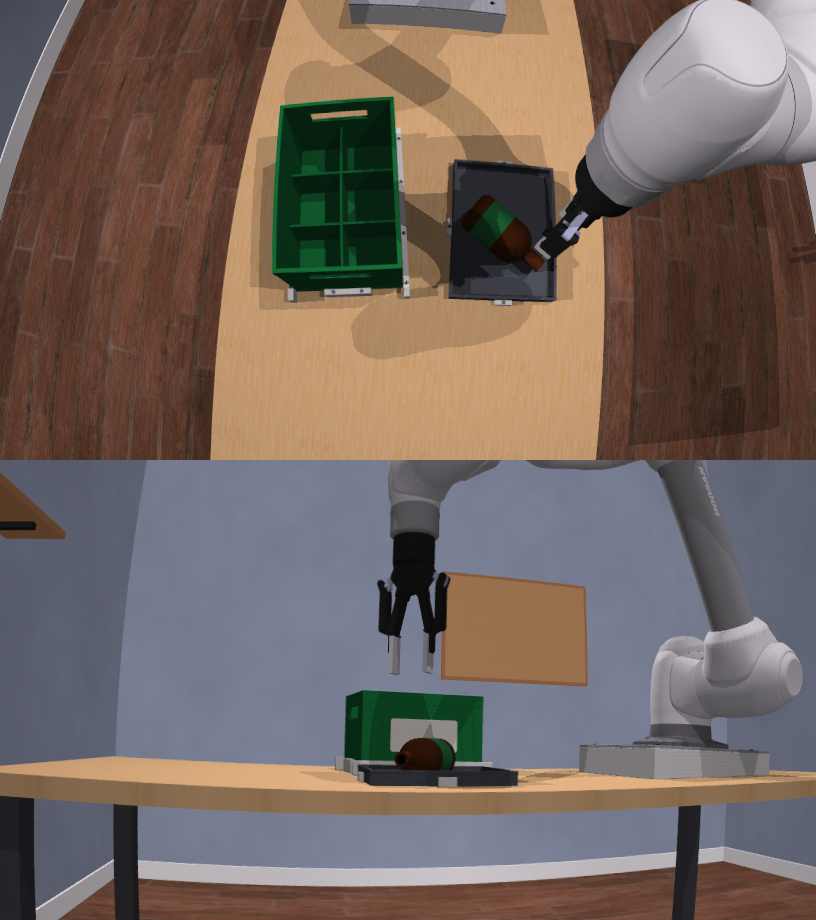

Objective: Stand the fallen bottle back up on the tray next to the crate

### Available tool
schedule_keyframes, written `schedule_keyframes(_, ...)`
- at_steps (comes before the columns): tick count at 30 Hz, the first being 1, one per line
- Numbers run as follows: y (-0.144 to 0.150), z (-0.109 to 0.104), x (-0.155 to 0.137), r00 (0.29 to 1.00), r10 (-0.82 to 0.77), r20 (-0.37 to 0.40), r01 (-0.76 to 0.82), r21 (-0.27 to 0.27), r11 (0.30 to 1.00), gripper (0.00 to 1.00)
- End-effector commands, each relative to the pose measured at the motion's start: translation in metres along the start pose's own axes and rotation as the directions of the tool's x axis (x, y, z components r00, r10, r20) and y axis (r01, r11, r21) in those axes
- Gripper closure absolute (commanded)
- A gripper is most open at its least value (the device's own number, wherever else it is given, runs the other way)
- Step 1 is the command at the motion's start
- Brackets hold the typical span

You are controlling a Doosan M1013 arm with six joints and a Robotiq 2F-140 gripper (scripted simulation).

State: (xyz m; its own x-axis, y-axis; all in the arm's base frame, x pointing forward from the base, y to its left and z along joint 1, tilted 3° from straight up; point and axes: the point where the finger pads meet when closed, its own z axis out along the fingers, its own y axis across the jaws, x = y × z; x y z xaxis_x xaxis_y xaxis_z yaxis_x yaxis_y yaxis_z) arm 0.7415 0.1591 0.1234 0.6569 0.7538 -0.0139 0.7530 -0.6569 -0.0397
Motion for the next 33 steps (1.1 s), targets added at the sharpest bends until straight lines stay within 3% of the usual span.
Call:
schedule_keyframes(1, 0.0, 0.001, 0.0, 1.0, 0.001, 0.003, -0.001, -0.001, 1.0, 0.56)
schedule_keyframes(11, 0.0, 0.012, 0.0, 1.0, 0.004, 0.013, -0.004, -0.003, 1.0, 0.56)
schedule_keyframes(33, 0.0, 0.082, -0.002, 1.0, 0.004, 0.013, -0.004, -0.003, 1.0, 0.56)
